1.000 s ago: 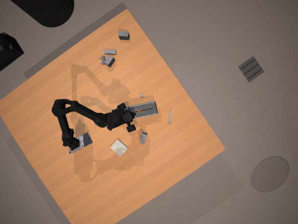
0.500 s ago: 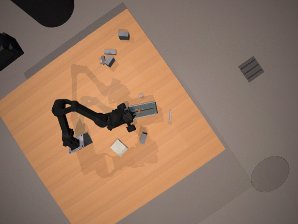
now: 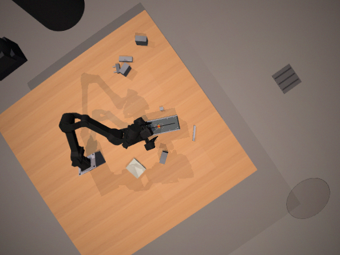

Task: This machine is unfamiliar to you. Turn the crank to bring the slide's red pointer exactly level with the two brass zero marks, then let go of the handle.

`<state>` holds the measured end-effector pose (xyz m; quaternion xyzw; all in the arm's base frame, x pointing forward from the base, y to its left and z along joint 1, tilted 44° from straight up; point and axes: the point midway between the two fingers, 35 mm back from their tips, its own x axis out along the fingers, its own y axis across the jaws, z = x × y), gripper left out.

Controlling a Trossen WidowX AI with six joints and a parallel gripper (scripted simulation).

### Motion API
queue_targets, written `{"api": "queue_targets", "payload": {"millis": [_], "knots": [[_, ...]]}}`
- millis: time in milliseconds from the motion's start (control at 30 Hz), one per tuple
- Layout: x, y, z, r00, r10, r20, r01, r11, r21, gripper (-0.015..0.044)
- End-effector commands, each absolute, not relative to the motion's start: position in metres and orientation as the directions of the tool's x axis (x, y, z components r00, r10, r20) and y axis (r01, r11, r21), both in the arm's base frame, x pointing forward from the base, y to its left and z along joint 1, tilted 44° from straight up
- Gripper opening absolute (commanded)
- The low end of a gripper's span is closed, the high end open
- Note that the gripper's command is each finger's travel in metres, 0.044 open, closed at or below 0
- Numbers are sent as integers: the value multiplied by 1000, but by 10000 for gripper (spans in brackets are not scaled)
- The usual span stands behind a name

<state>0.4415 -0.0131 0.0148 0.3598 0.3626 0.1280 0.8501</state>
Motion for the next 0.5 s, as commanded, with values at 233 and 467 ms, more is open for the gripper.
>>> {"api": "queue_targets", "payload": {"millis": [233,467], "knots": [[442,-13,15,704,478,-525,44,709,704,204],[442,-13,15,704,478,-525,44,709,704,20]]}}
